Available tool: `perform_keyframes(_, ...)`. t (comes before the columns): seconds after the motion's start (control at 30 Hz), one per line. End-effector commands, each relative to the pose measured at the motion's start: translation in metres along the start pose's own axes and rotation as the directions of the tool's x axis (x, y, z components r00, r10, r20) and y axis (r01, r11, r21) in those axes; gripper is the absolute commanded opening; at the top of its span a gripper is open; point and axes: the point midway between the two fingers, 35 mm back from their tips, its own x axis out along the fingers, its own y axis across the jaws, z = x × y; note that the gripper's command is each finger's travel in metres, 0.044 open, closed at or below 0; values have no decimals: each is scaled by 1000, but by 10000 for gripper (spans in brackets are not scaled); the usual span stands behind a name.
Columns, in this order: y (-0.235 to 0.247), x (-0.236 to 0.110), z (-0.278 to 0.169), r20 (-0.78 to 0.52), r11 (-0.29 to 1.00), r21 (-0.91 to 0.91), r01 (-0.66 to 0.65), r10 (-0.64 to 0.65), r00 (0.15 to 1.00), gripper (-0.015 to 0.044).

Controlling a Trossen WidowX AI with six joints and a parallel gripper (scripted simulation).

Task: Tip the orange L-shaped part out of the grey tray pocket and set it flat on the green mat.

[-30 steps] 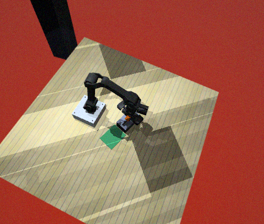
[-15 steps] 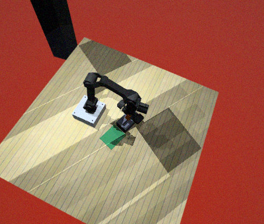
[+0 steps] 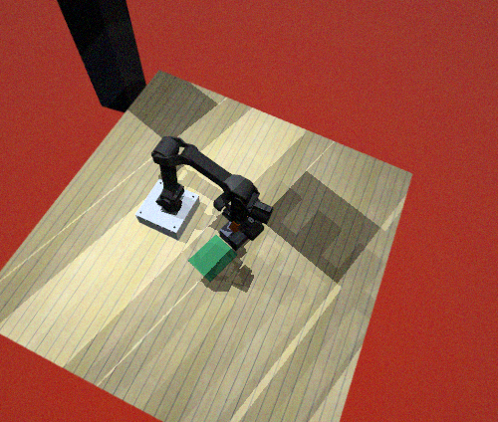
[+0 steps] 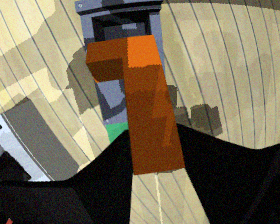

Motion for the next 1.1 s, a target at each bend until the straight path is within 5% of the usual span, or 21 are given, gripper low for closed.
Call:
perform_keyframes(0.0,1,0,-16,-1,1000,-4,5,-5,1000,0)
perform_keyframes(1.07,12,0,-132,-12,1000,-4,3,-3,1000,0)
